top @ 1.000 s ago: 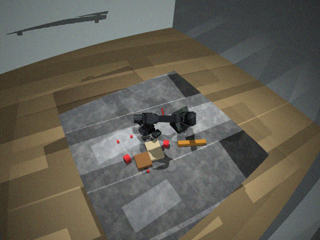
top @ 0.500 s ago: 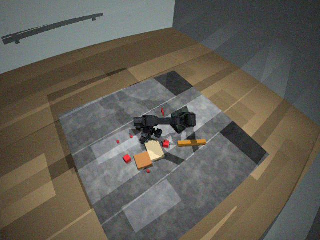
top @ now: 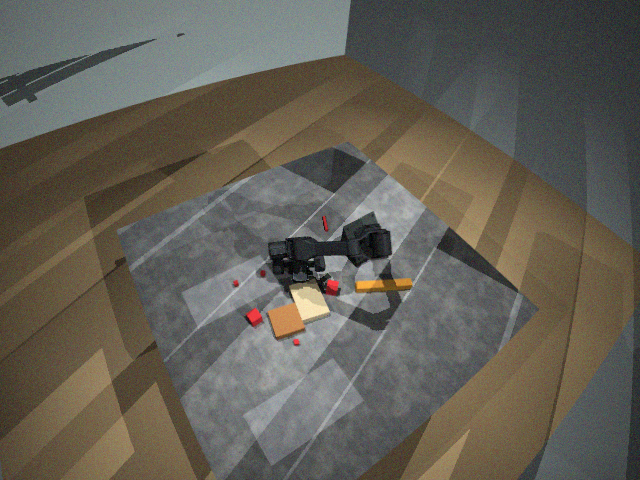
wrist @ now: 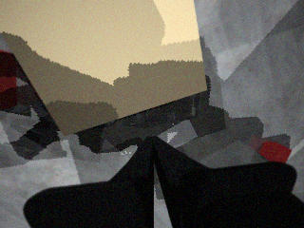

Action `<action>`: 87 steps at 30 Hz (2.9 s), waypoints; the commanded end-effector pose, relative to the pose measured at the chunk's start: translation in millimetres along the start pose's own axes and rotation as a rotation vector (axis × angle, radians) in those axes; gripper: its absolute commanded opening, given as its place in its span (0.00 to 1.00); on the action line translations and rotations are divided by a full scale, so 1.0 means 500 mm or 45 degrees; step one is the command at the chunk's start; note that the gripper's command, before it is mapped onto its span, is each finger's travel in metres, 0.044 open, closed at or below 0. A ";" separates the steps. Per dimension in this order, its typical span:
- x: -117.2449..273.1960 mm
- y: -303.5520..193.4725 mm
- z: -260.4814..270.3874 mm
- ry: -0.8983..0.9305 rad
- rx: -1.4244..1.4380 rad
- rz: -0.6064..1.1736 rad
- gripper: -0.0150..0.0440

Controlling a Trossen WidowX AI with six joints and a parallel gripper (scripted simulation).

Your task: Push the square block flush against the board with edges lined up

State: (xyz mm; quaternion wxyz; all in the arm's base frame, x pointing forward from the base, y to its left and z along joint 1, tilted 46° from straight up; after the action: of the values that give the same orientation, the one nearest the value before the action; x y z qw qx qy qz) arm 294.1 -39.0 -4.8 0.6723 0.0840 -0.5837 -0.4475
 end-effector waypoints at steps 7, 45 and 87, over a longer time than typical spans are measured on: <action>-0.026 0.003 0.008 0.008 0.309 -0.010 0.25; -0.025 0.106 0.030 0.008 0.309 -0.012 0.25; 0.060 0.013 0.005 0.005 0.309 -0.007 0.25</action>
State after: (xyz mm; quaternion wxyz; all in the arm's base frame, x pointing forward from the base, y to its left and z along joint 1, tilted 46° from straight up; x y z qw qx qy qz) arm 289.2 -31.2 -1.2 0.6656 0.1709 -0.6194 -0.3796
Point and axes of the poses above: the point midway between the two fingers, 35 mm back from their tips, its own x axis back along the fingers, its own z axis across the jaws, y = z × x, the point moved 4 cm from there along x, back along the fingers, and after that the axes turned 1 degree about x, right-handed, at the moved point
